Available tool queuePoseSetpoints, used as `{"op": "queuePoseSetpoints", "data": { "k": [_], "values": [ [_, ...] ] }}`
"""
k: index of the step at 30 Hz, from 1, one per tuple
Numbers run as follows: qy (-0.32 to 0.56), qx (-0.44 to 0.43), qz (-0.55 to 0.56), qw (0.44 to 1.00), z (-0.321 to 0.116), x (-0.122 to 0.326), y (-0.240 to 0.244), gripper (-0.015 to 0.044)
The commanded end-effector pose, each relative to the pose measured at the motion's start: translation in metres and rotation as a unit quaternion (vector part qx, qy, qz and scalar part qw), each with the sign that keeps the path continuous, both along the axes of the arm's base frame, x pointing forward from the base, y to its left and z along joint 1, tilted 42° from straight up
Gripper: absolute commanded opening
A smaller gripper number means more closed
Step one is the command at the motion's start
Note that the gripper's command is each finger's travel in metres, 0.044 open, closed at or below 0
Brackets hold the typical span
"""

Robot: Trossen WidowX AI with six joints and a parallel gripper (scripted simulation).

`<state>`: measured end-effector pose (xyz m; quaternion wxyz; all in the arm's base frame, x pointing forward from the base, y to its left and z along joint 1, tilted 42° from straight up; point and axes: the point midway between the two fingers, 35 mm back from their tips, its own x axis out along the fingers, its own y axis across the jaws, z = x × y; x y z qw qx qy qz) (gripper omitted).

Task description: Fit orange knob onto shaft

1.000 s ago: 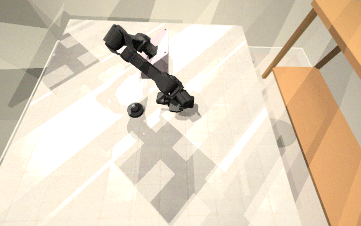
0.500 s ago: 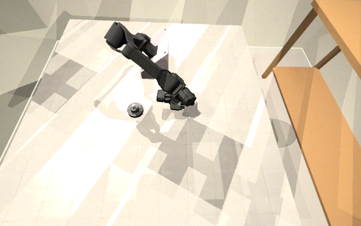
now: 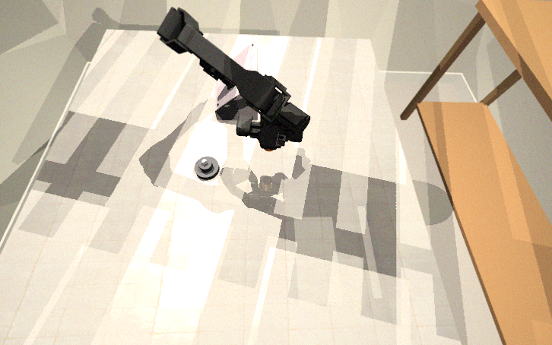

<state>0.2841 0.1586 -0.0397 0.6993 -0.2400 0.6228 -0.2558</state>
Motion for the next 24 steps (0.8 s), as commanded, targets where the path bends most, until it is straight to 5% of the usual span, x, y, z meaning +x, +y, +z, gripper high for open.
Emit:
{"op": "queuePoseSetpoints", "data": {
  "k": [1, 24],
  "values": [
    [-0.004, 0.003, -0.006, 1.000, 0.010, -0.001, 0.006, 0.0000],
    [0.006, 0.151, 0.011, 0.988, 0.039, -0.011, 0.008, 0.0000]
  ]
}}
